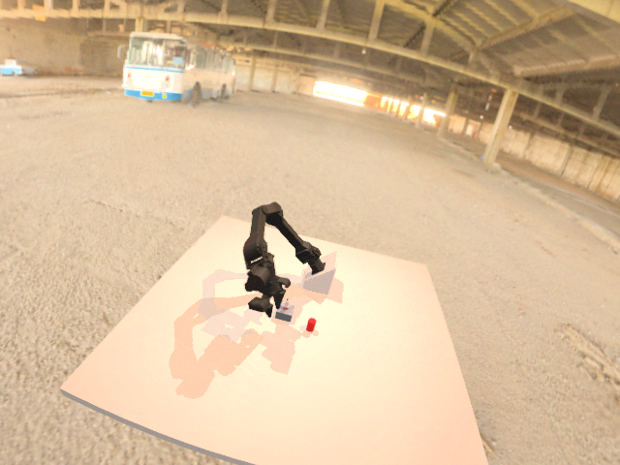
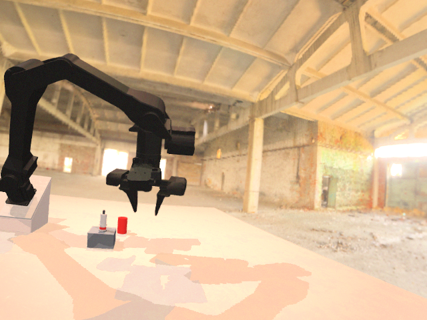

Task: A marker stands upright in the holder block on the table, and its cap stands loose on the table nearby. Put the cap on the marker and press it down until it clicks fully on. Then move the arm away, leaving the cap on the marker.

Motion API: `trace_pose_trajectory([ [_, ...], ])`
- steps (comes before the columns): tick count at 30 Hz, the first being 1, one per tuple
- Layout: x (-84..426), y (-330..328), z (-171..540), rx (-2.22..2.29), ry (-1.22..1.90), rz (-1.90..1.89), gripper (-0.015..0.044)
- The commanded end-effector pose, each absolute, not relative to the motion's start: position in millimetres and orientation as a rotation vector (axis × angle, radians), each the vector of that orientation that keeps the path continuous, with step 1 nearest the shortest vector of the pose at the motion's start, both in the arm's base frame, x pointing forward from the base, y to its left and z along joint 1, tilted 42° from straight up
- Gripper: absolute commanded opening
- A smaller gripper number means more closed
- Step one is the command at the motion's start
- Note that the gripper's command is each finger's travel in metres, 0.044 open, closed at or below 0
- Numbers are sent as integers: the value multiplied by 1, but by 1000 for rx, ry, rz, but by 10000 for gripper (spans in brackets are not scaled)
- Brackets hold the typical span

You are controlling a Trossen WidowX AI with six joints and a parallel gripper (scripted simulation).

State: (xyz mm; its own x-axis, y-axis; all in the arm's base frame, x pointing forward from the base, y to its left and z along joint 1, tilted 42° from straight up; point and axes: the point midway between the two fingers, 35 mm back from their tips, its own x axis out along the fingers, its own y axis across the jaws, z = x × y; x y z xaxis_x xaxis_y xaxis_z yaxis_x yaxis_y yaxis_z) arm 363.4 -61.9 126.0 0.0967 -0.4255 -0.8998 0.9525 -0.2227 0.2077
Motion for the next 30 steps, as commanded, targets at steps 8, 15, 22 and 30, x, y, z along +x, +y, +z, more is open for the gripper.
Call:
trace_pose_trajectory([
  [8,302,61,41,156,1066,-1113,249],
  [15,301,61,38,139,1069,-1106,249],
  [22,302,39,12,139,1068,-1106,249],
  [30,303,29,-1,138,1067,-1106,249],
])
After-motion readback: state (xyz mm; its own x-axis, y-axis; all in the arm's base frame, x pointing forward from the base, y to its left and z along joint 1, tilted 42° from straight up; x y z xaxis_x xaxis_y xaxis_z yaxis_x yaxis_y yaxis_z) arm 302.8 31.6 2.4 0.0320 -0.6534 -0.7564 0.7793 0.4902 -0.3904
